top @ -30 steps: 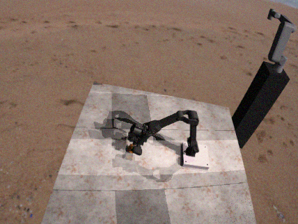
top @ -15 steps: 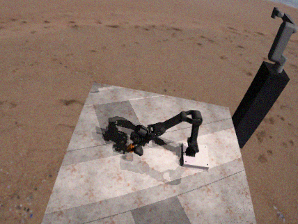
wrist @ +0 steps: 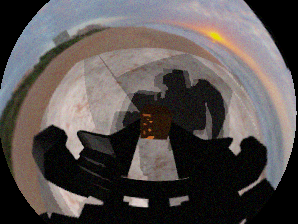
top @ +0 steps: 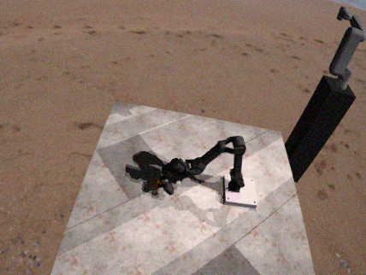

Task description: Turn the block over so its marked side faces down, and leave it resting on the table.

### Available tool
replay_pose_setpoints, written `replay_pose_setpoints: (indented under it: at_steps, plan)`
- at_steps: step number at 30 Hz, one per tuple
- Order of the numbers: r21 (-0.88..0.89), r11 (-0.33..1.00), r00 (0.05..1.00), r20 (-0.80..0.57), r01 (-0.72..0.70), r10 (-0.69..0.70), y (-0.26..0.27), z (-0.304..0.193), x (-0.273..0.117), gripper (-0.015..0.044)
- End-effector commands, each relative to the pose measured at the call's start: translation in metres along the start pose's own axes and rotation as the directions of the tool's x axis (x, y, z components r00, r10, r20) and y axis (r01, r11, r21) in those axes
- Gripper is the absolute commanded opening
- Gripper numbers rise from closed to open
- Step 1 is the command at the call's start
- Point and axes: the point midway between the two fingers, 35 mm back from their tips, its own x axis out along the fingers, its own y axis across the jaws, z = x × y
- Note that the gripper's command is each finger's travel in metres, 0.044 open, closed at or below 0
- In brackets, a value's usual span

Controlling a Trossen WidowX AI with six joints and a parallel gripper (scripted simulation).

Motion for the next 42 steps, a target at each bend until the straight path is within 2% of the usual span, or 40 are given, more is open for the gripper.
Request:
replay_pose_setpoints:
  at_steps: [1, 15, 35, 42]
  plan:
    - [-0.006, 1.000, 0.998, 0.055, 0.004, -0.004, -0.001, -0.006, 0.002, 0.0000]
    - [0.000, 1.000, 0.966, 0.260, 0.004, -0.004, -0.002, -0.016, -0.007, 0.0000]
    - [0.001, 1.000, 0.959, 0.284, 0.004, -0.004, -0.002, -0.014, -0.010, 0.0000]
    - [0.001, 1.000, 0.959, 0.284, 0.004, -0.004, -0.002, -0.014, -0.010, 0.0184]
